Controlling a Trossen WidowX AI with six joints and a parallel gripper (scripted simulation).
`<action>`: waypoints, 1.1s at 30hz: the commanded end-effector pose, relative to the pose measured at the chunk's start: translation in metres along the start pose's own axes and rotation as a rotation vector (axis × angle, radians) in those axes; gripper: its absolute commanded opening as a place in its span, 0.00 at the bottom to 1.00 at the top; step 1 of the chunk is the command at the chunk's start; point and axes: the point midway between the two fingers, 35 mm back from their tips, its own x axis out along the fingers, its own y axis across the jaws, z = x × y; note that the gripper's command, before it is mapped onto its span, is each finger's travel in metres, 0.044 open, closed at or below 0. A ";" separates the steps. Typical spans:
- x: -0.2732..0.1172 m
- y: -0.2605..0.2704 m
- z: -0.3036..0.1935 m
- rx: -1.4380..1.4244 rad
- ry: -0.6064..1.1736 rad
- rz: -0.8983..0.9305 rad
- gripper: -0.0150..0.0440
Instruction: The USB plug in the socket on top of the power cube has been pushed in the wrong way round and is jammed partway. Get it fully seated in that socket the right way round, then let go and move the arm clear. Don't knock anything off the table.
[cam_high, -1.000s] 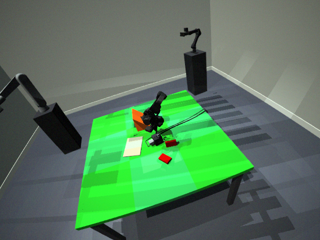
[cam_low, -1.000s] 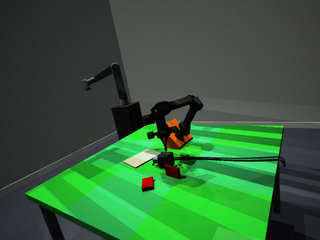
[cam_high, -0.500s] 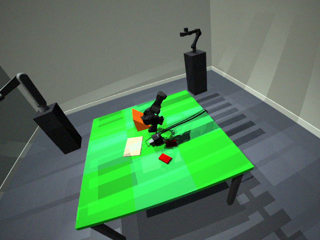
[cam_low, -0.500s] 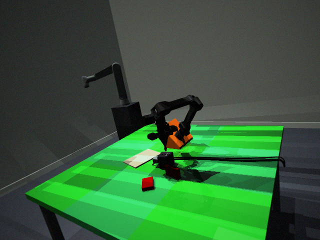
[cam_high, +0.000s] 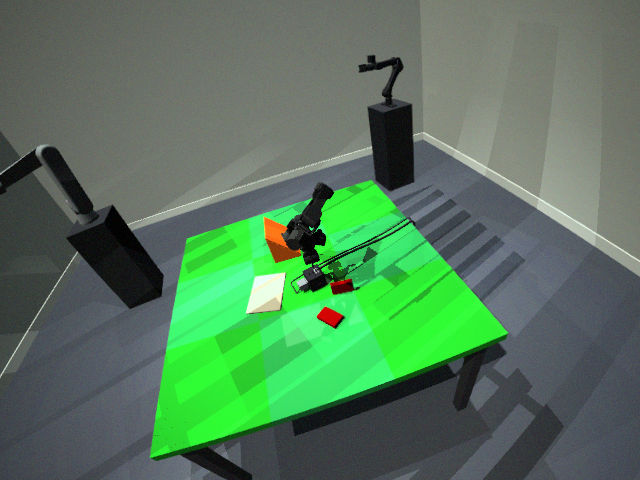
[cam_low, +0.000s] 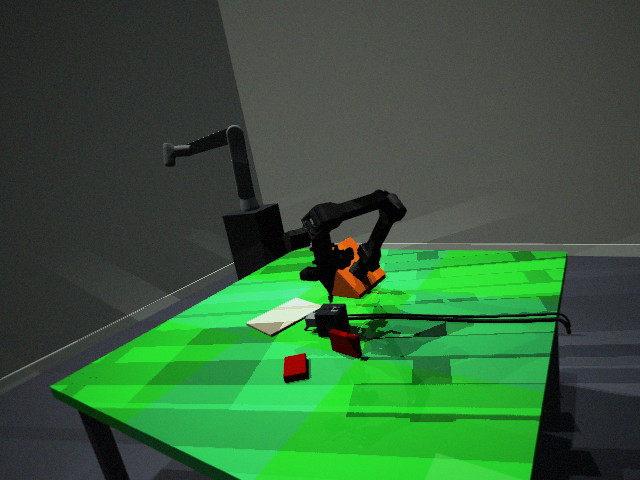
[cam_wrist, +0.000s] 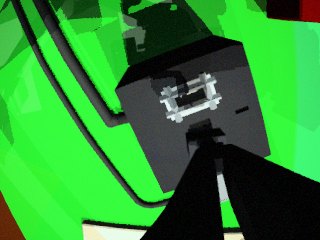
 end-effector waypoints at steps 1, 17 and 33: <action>0.000 0.000 0.000 -0.097 0.000 0.000 0.25; 0.000 0.000 0.000 -0.294 0.000 0.000 0.25; 0.001 0.000 0.001 -0.282 -0.001 0.000 0.25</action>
